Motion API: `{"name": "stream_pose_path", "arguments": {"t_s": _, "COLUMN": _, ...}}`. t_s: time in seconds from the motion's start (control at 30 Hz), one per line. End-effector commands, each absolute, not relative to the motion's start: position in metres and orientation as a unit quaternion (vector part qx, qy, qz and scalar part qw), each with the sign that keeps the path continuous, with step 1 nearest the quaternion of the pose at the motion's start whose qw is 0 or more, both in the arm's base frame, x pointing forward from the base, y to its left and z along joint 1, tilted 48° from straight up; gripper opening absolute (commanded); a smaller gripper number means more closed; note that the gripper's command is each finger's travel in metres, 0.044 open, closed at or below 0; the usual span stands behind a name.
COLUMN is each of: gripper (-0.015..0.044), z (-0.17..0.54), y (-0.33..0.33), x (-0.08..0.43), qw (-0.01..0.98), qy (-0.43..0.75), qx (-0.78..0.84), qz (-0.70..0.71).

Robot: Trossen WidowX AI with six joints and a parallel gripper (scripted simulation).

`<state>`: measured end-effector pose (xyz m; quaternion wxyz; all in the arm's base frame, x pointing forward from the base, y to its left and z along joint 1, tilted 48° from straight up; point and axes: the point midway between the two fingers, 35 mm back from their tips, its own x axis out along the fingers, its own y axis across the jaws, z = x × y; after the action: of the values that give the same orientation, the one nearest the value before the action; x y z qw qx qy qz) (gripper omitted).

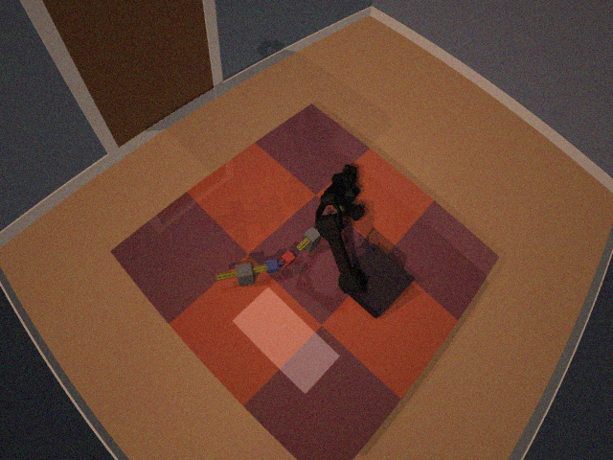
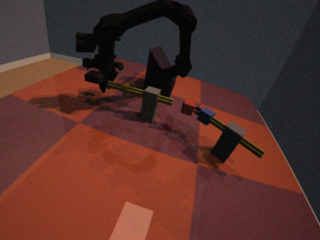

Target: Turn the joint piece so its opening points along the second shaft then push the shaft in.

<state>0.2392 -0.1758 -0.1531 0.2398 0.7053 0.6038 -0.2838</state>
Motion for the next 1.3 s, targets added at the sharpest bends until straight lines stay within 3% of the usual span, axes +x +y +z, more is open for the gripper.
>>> {"name": "stream_pose_path", "arguments": {"t_s": 0.0, "gripper": 0.0102, "z": -0.1534, "y": -0.1756, "x": 0.2396, "qw": 0.238, "qy": 0.602, "qx": 0.707, "qz": -0.284}}
{"name": "stream_pose_path", "arguments": {"t_s": 0.4, "gripper": 0.0102, "z": -0.1534, "y": -0.1756, "x": 0.2396, "qw": 0.238, "qy": 0.602, "qx": 0.707, "qz": -0.284}}
{"name": "stream_pose_path", "arguments": {"t_s": 0.5, "gripper": 0.0067, "z": -0.1534, "y": -0.1756, "x": 0.2396, "qw": 0.238, "qy": 0.602, "qx": 0.707, "qz": -0.284}}
{"name": "stream_pose_path", "arguments": {"t_s": 1.27, "gripper": 0.0067, "z": -0.1532, "y": -0.1758, "x": 0.2396, "qw": 0.24, "qy": 0.603, "qx": 0.706, "qz": -0.283}}
